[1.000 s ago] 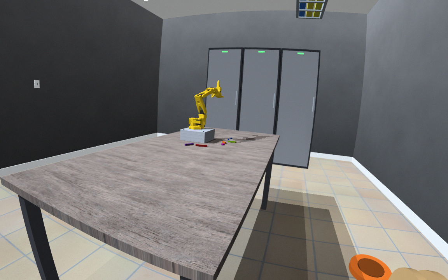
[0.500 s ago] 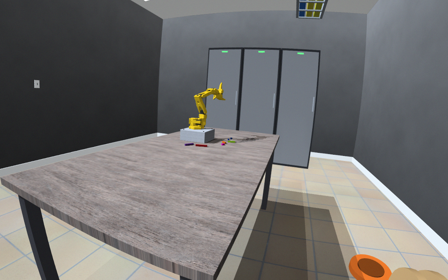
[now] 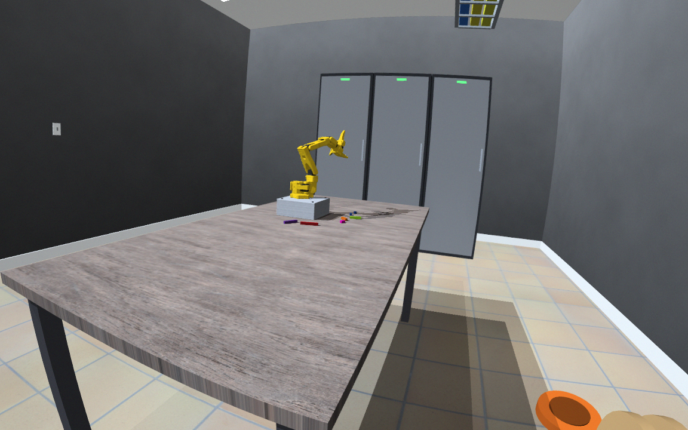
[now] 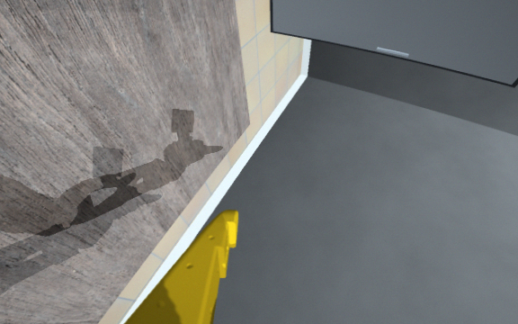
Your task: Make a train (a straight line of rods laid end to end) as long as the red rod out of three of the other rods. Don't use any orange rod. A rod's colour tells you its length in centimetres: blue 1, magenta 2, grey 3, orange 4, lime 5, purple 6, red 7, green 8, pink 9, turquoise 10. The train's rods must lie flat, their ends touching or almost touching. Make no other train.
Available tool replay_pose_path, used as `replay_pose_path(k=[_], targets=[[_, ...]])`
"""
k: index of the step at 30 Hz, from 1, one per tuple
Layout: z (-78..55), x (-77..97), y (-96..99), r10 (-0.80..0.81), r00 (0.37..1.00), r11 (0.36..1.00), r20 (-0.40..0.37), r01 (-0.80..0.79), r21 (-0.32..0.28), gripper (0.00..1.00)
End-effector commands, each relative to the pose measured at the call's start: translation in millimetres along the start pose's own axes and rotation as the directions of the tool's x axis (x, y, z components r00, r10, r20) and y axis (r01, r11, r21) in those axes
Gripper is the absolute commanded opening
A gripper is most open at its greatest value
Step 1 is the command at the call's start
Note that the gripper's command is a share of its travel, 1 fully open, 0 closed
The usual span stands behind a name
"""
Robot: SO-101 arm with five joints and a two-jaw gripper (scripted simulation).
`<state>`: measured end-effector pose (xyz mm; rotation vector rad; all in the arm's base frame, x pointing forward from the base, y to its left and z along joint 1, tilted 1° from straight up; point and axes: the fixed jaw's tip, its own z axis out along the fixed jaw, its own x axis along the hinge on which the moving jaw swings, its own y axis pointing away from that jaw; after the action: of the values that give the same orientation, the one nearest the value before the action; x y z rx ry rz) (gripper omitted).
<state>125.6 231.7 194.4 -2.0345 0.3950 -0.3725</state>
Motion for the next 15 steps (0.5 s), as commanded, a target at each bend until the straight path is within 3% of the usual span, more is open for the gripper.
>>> replay_pose_path(k=[1, 11, 15], targets=[[-0.6, 5.9, 8.7, 0.026, 0.999, 0.999, -0.019, -0.027, -0.038, 1.0], [-1.8, 18.7, 28.9, 0.084, 0.994, 0.988, -0.069, -0.092, -0.125, 1.0], [-0.9, 17.8, 26.0, 0.079, 0.995, 0.99, -0.065, -0.086, -0.115, 1.0]])
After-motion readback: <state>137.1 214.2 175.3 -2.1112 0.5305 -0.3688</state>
